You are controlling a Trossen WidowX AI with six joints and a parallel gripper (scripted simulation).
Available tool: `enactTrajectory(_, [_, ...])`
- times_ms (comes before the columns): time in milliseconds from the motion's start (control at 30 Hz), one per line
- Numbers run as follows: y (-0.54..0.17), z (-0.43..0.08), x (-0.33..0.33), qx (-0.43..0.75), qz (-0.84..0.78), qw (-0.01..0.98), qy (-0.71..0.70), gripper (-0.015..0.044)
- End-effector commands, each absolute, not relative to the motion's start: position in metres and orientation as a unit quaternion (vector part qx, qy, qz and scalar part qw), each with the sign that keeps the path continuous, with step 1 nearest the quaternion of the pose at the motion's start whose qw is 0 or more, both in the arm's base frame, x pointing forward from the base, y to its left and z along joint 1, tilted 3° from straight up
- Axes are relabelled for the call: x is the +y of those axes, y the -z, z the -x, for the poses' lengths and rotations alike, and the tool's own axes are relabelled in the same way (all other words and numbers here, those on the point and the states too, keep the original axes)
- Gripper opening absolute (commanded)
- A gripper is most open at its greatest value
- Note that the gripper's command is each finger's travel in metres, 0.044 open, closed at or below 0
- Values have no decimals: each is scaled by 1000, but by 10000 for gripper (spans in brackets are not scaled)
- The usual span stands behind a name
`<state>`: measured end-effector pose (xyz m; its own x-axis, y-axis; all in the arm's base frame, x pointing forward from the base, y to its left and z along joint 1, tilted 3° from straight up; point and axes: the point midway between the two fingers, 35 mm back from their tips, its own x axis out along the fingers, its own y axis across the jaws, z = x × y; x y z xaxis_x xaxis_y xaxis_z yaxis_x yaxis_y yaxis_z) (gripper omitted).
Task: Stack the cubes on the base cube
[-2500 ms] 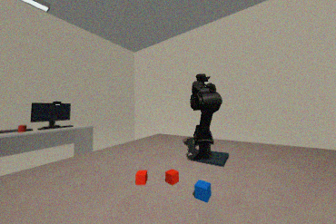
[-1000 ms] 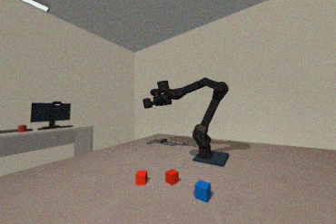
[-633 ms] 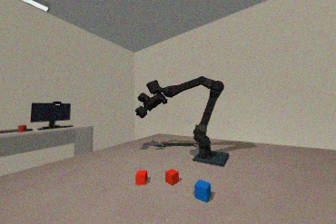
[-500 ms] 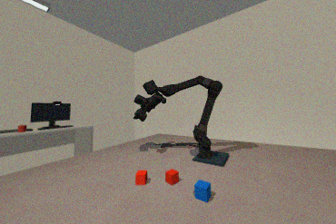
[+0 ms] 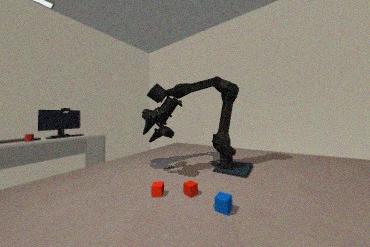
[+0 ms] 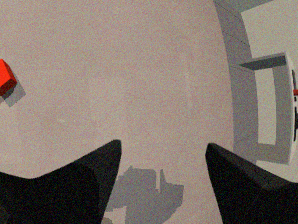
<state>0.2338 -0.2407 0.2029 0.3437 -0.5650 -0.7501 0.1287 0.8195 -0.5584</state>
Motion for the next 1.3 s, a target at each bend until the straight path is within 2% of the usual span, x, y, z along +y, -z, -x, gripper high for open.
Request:
enactTrajectory(0, [-192,-255,-203,558,260,782,99,265])
enactTrajectory(333, [-174,-277,-115,579,371,710,-155,265])
enactTrajectory(700, [-167,-265,-24,540,465,570,-409,265])
enactTrajectory(1067, [-166,-264,-19,536,469,560,-423,265])
enactTrajectory(1267, [-124,-268,-20,536,469,560,-423,265])
